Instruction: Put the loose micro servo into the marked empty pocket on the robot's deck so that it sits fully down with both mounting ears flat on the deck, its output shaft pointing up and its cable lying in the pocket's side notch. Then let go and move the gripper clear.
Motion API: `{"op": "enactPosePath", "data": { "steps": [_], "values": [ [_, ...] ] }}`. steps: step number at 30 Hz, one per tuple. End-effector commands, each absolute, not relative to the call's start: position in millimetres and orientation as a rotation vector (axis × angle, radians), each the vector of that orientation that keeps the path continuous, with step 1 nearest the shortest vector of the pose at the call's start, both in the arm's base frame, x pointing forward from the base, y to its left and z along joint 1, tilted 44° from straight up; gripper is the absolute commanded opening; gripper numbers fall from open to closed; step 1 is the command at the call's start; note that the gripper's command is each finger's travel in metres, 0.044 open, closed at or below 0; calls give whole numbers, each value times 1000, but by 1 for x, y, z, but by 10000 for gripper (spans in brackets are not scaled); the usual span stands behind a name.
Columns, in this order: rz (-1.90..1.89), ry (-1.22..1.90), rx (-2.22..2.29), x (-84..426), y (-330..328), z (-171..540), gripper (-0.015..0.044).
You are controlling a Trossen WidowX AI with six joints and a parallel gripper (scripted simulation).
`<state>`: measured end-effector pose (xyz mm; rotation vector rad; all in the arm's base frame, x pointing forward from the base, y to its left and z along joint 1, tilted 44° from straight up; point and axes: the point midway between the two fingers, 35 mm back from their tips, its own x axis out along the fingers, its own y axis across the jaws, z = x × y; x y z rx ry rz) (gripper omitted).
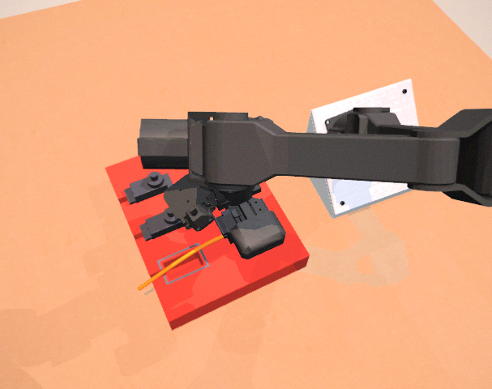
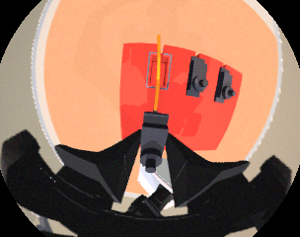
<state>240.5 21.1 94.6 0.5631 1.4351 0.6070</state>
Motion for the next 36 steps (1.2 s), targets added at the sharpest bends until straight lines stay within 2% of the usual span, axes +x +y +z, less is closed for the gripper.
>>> {"op": "enactPosePath", "data": {
  "steps": [1, 23, 36],
  "values": [
    [603, 1424, 567, 256, 20, 97, 0],
    [604, 1419, 565, 341, 20, 104, 0],
    [604, 1418, 565, 344, 28, 97, 0]
  ]
}}
